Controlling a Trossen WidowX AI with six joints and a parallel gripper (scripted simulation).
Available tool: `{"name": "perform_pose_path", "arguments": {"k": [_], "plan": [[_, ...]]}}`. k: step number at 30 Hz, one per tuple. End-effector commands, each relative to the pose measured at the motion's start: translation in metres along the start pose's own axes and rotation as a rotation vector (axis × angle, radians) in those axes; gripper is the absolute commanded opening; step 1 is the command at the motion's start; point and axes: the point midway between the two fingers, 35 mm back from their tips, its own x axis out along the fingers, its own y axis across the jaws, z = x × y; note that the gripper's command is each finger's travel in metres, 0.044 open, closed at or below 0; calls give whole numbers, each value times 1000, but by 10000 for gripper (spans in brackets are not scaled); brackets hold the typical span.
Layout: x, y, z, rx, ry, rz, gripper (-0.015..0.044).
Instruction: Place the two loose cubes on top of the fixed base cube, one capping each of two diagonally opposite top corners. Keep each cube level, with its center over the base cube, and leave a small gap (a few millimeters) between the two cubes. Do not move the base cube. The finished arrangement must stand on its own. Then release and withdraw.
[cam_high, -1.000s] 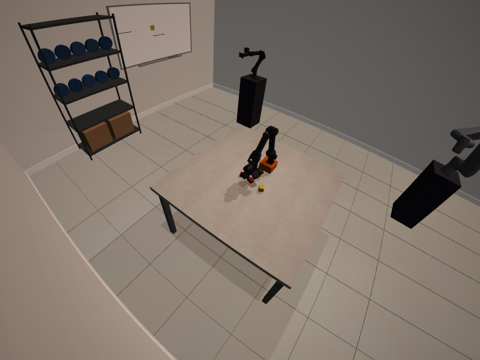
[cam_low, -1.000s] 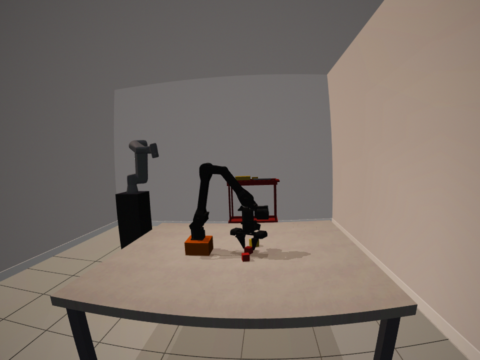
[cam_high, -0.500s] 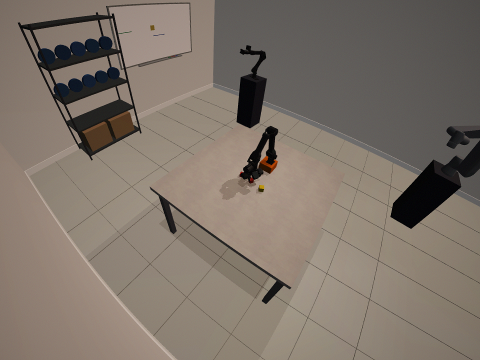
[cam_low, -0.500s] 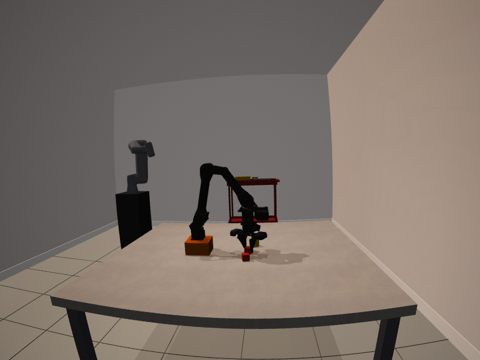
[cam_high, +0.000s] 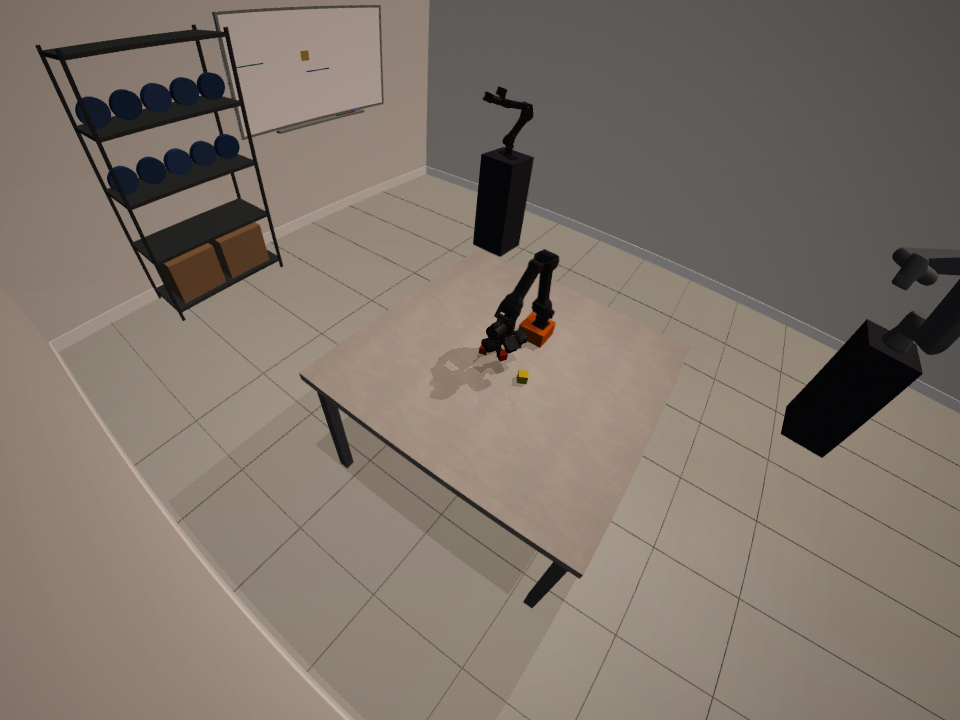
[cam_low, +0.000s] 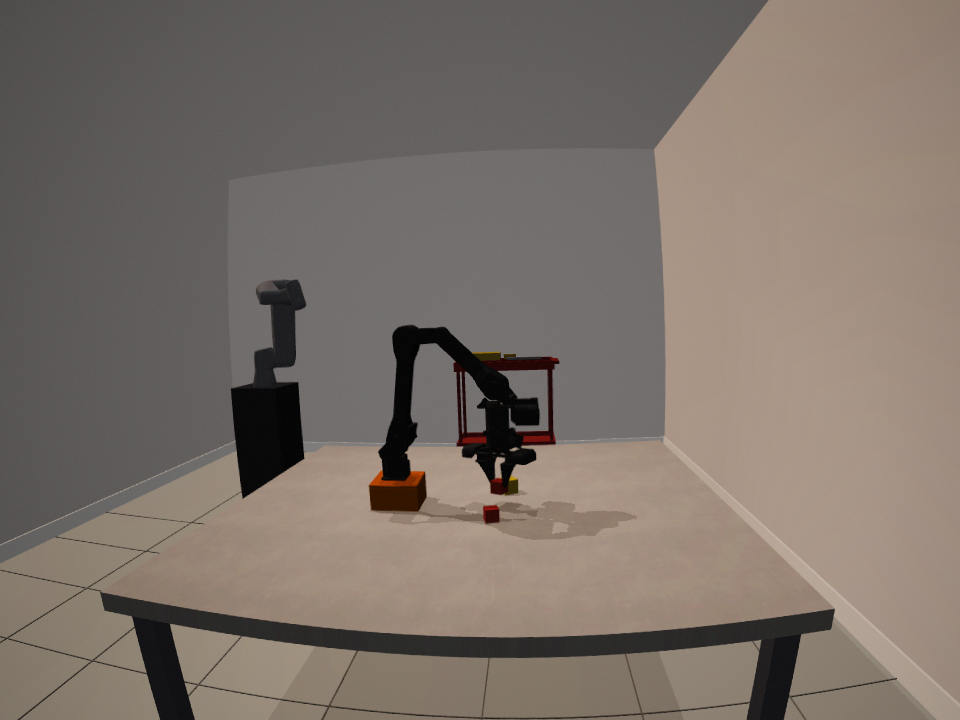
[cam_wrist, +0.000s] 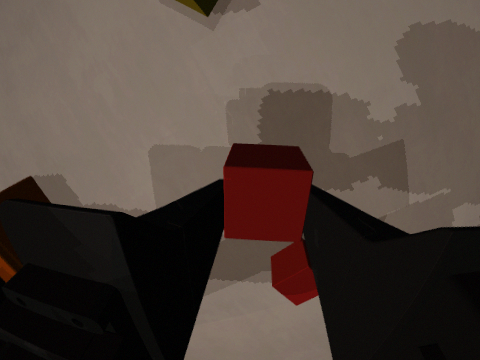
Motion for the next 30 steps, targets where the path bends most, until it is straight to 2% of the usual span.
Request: {"name": "perform_pose_path", "arguments": {"k": [1, 18, 23, 30], "plan": [[-15, -1, 0, -2, 0, -5, 105], [-68, 5, -1, -30, -3, 4, 105], [-70, 5, 1, -13, -3, 5, 105], [-65, 4, 16, 174, -5, 5, 105]]}}
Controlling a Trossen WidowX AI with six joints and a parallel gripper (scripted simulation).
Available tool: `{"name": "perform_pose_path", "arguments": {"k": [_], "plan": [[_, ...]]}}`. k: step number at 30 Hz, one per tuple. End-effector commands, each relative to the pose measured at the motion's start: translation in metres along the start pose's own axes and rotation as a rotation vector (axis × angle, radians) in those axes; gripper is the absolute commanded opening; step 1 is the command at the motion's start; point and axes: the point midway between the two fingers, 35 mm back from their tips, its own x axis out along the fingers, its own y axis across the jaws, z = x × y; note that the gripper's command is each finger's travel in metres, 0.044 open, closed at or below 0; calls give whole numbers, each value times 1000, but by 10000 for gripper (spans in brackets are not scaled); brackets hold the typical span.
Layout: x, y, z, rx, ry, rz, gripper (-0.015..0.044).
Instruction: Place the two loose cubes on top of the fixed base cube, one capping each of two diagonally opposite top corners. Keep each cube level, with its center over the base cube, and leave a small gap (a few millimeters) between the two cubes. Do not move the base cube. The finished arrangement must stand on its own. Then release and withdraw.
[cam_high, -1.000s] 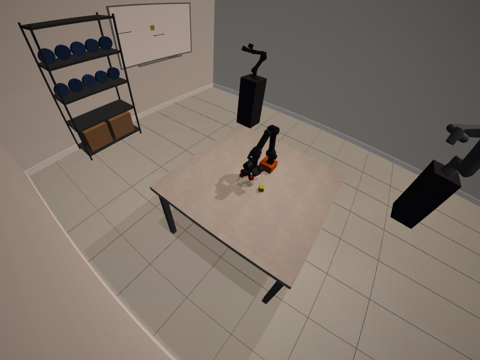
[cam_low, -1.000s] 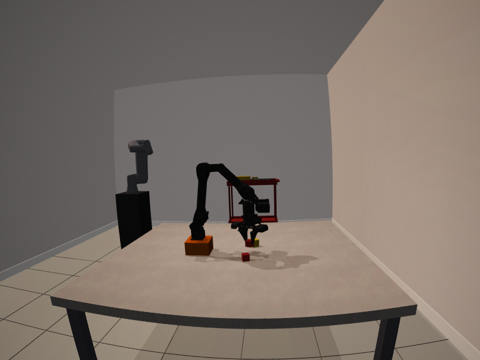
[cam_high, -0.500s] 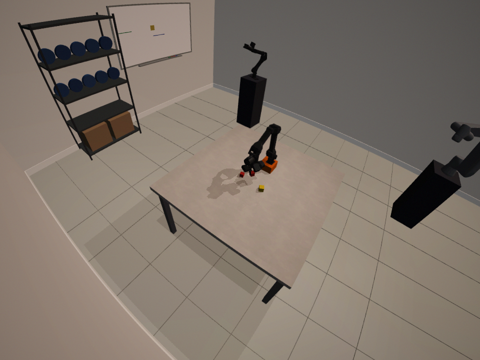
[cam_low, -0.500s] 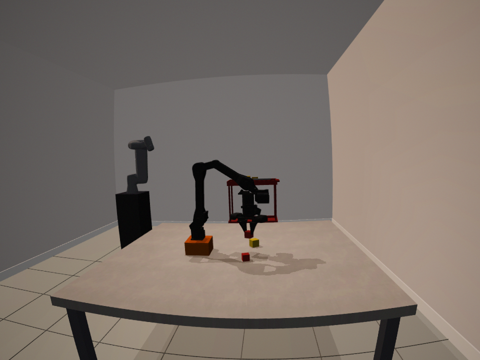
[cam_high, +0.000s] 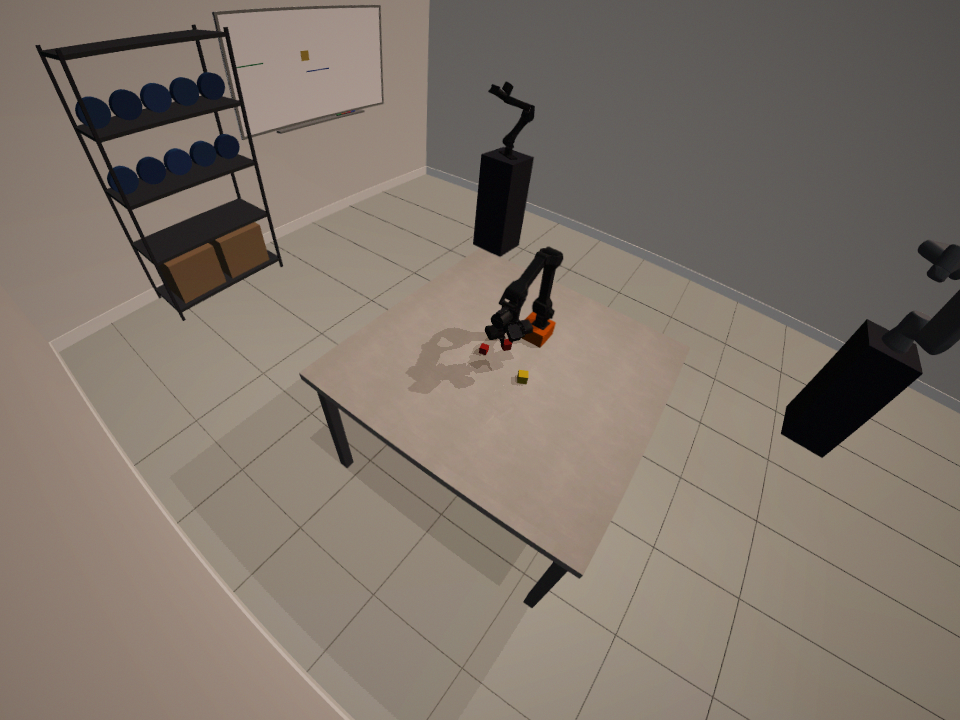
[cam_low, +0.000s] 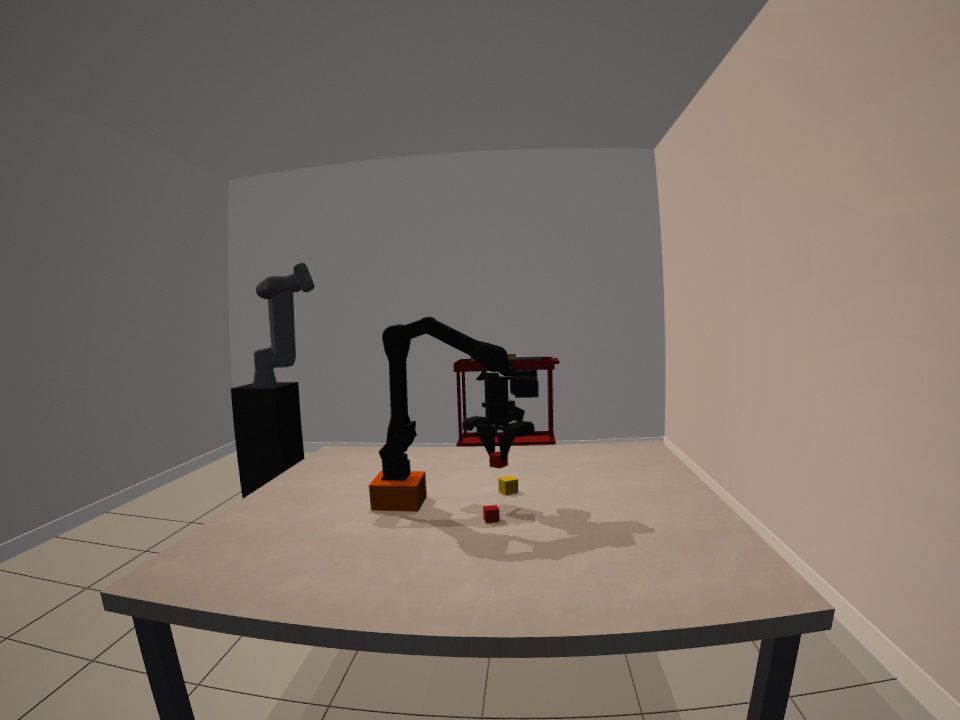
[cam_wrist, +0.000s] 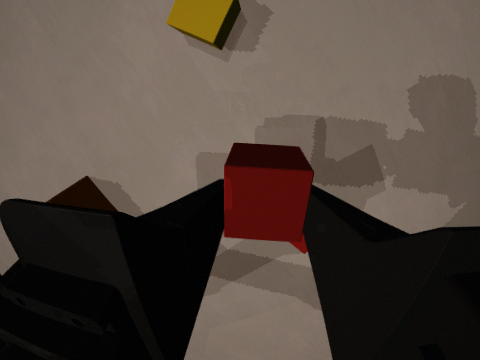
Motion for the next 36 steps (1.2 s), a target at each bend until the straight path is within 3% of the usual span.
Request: {"name": "perform_pose_path", "arguments": {"k": [1, 36], "plan": [[3, 1, 11, 104, -4, 3, 105], [29, 22, 94, 1063, -7, 10, 105]]}}
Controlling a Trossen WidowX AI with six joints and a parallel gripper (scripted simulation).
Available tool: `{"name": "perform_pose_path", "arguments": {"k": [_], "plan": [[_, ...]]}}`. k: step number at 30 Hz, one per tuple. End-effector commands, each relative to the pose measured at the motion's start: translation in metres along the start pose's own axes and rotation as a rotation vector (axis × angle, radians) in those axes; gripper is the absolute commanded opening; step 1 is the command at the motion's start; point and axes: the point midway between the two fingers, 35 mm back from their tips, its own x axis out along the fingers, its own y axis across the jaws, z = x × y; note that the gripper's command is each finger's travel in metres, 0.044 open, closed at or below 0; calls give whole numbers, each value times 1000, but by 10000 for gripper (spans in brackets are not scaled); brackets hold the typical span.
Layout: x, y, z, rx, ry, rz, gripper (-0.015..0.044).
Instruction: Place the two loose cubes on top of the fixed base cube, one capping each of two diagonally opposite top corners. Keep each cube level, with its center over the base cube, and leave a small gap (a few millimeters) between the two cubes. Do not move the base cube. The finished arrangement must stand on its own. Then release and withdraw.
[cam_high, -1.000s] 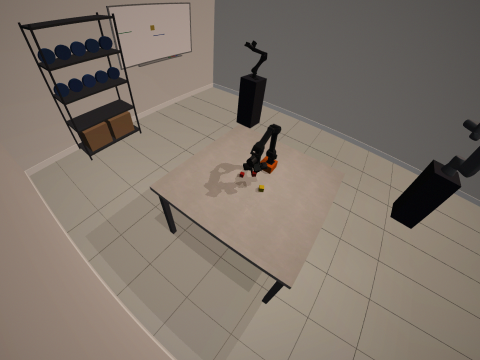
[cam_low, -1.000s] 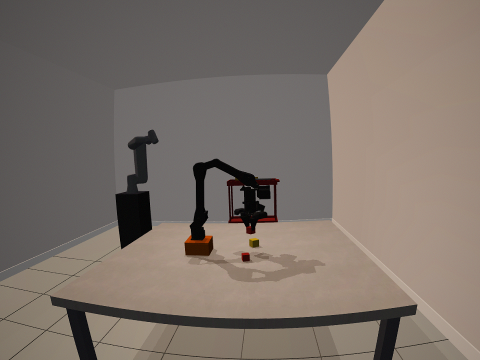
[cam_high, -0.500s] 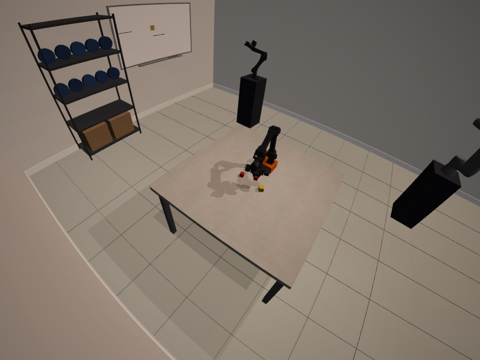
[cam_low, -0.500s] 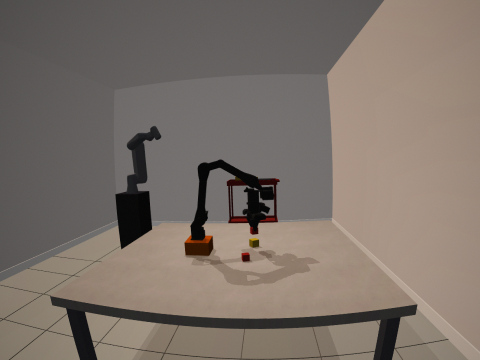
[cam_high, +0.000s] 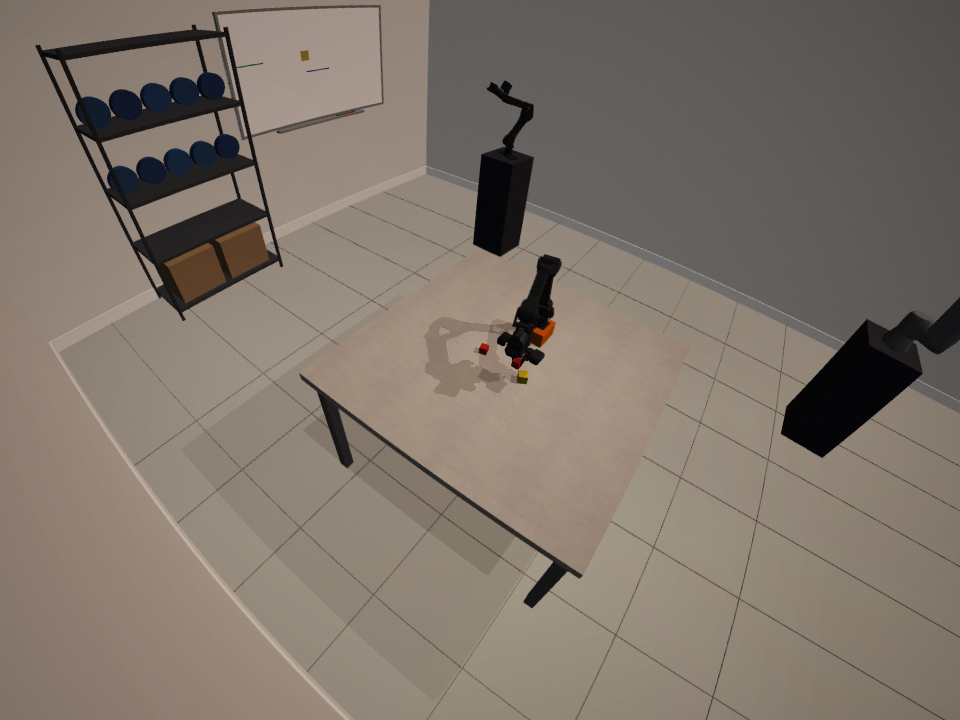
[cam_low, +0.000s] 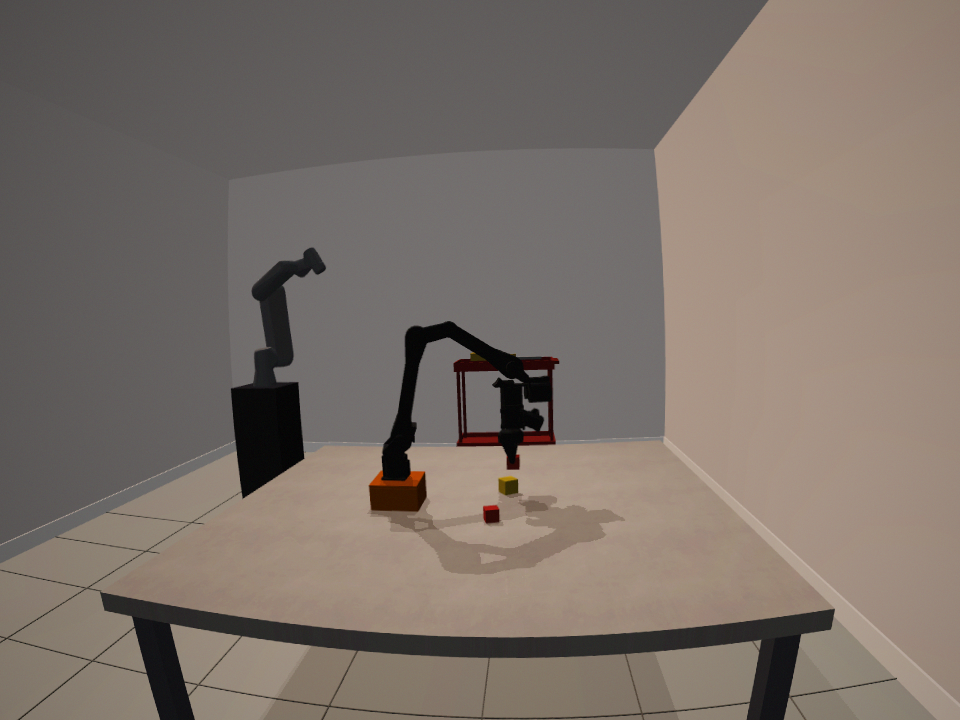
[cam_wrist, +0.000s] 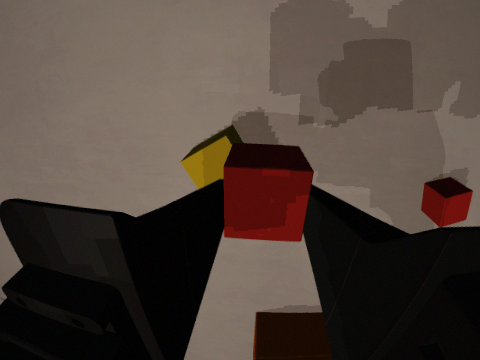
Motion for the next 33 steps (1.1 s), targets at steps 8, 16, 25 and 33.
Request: {"name": "perform_pose_path", "arguments": {"k": [8, 16, 25, 33], "plan": [[9, 26, 5, 265, 1, 5, 105], [9, 26, 5, 265, 1, 5, 105], [16, 26, 5, 267, 1, 5, 105], [35, 27, 4, 273, 1, 5, 105]]}}
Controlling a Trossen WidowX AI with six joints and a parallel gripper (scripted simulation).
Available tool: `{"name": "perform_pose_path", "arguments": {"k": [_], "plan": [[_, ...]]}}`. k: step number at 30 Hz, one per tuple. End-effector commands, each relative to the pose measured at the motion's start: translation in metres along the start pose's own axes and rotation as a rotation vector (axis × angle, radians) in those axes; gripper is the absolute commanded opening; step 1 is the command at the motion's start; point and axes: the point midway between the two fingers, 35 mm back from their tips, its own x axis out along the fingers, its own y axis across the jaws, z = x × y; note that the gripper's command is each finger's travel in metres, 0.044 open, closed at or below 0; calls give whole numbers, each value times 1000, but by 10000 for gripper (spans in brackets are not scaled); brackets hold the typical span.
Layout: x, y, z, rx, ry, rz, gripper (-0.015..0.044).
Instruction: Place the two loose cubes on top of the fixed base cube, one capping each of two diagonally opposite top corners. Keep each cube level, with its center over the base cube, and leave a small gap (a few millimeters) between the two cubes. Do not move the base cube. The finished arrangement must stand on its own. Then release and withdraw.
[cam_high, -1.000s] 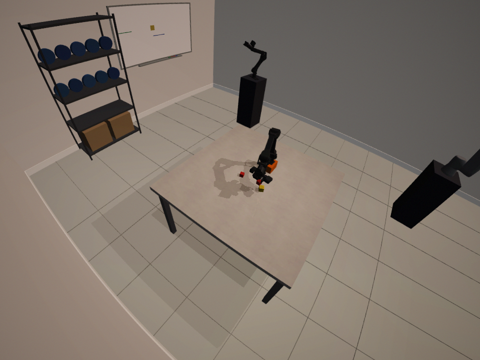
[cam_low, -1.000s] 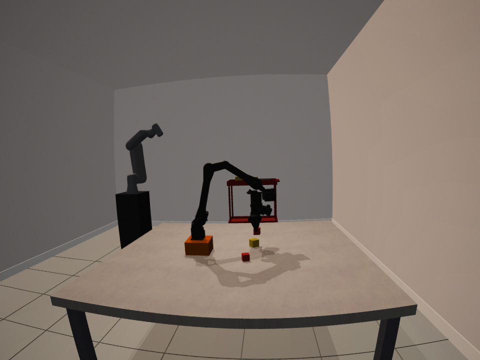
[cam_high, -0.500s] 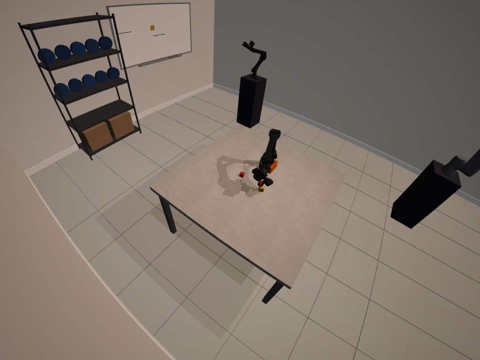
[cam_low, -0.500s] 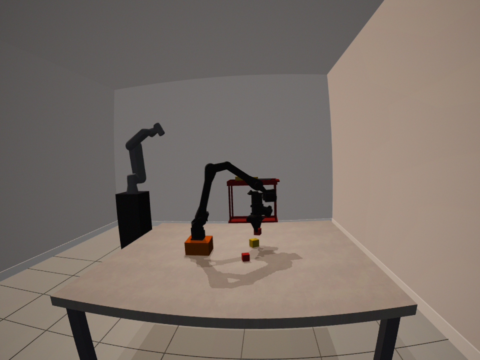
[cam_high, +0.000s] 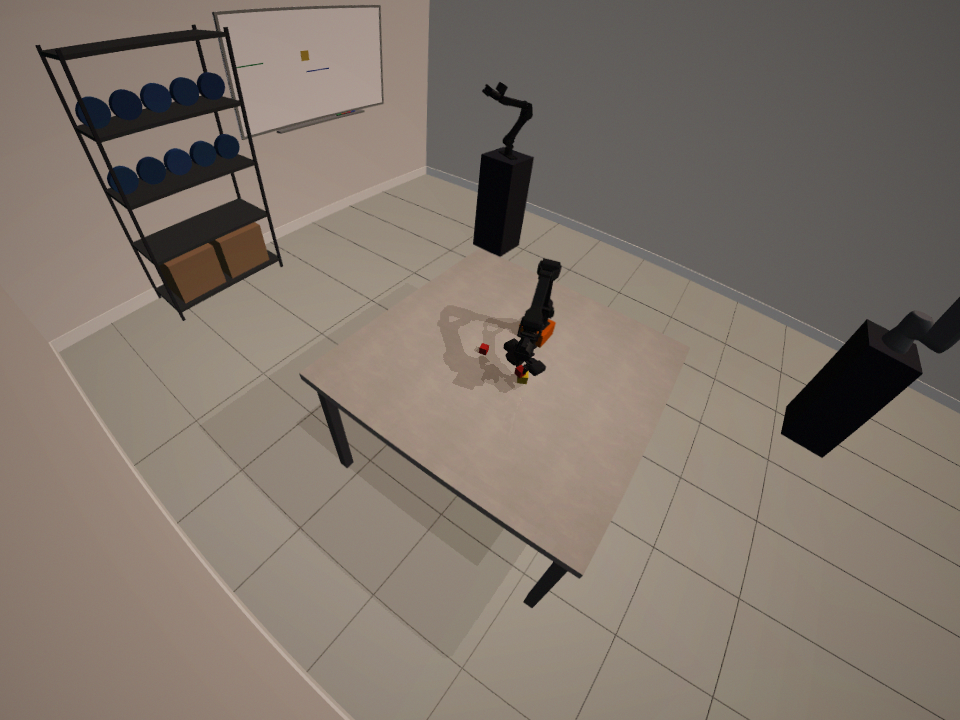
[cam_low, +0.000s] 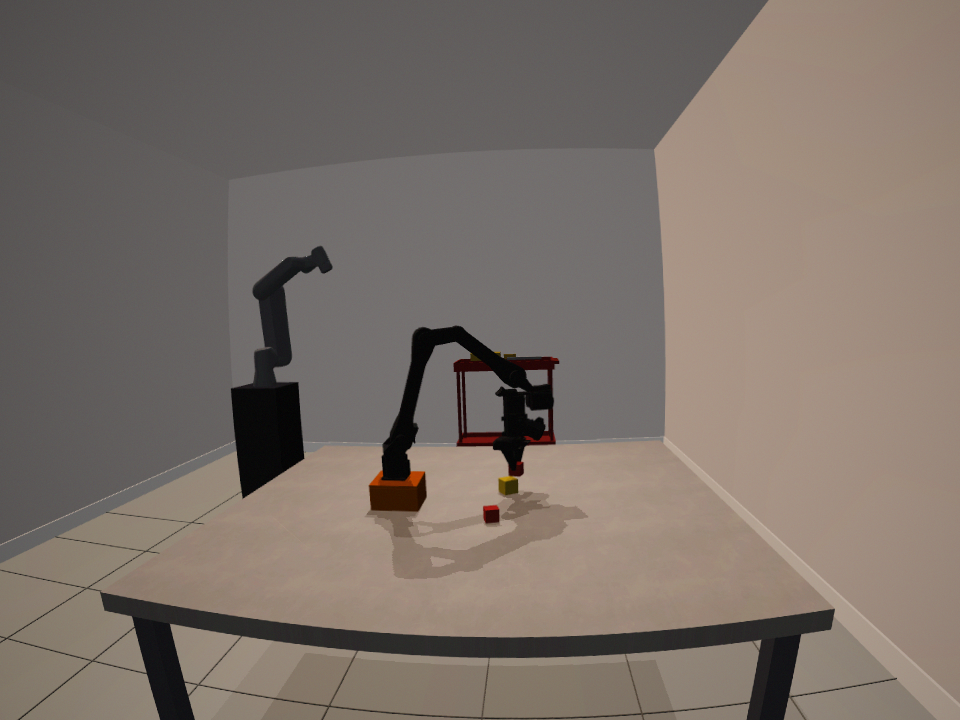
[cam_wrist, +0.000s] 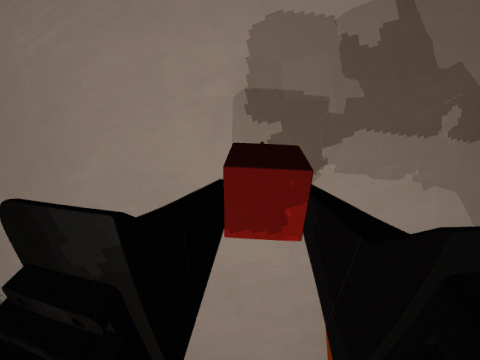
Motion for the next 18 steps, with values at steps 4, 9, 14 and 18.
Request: {"name": "perform_pose_path", "arguments": {"k": [4, 9, 14, 18], "plan": [[9, 0, -1, 7, 7, 0, 105], [9, 0, -1, 7, 7, 0, 105], [11, 0, -2, 0, 7, 0, 105], [11, 0, -2, 0, 7, 0, 105]]}}
